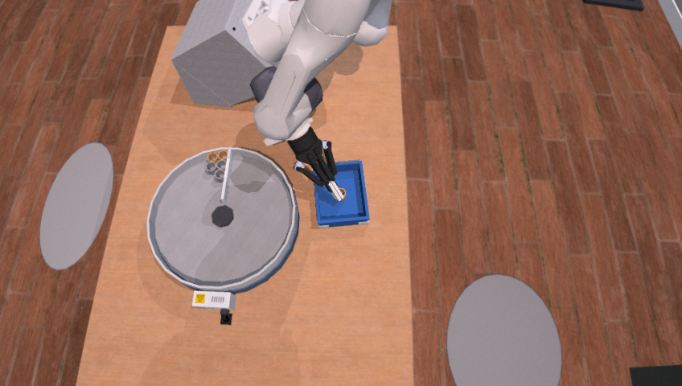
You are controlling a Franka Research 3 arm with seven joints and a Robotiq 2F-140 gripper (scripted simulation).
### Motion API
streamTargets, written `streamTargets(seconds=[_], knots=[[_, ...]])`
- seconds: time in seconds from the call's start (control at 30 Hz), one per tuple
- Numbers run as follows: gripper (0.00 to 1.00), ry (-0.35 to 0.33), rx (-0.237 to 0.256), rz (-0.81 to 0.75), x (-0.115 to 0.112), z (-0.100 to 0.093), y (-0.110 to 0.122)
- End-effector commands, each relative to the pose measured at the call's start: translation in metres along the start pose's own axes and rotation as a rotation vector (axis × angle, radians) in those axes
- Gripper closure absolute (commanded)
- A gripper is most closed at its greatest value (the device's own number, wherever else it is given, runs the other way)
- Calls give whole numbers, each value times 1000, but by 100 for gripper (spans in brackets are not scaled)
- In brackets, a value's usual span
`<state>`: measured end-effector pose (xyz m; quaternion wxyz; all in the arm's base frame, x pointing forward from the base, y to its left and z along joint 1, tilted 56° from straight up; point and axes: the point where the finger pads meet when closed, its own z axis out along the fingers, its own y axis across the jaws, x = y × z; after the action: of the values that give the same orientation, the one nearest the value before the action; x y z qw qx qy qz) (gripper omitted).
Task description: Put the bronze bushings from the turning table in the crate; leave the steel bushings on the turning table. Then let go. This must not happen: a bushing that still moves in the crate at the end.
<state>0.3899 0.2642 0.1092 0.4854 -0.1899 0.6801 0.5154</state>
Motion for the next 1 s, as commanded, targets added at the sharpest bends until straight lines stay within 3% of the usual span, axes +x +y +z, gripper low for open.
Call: streamTargets(seconds=[0.0,0.97], knots=[[100,-1,5,-3,0,0,-2],[100,-1,5,-3,4,5,-2]])
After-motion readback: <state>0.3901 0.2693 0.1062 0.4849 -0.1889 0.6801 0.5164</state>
